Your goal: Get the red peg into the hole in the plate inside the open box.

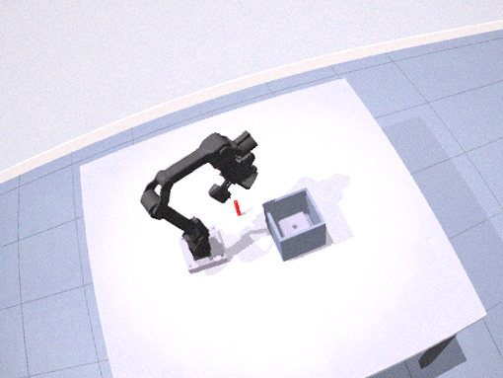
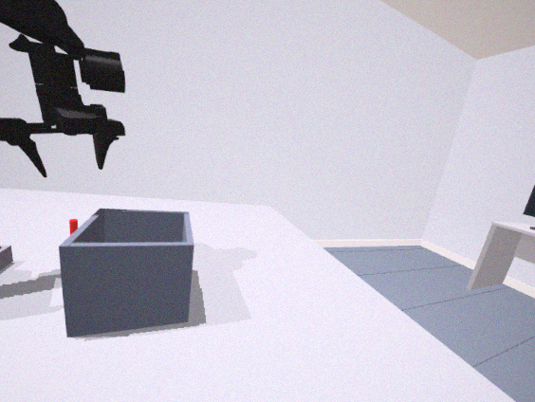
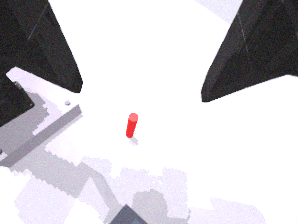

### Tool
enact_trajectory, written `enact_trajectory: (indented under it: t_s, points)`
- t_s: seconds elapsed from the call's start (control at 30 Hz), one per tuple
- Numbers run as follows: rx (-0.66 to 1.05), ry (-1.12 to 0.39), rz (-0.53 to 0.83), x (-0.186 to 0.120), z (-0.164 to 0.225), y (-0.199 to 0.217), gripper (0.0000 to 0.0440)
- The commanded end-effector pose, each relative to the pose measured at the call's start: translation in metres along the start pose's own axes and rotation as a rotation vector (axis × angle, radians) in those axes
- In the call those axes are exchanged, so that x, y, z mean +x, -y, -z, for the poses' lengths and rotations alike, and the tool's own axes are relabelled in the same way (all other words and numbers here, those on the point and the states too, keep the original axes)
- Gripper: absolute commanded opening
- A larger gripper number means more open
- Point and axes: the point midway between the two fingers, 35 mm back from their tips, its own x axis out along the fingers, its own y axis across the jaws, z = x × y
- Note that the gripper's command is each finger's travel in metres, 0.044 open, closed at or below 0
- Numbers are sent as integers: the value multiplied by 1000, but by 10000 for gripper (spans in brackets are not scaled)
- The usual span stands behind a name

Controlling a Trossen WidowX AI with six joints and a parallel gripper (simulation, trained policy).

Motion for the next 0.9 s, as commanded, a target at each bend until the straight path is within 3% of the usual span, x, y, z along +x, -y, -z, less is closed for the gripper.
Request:
enact_trajectory:
  t_s: [0.0,0.87]
  points:
    - [42,-26,41,12,6,2,438]
    - [311,-31,207,96,25,21,440]
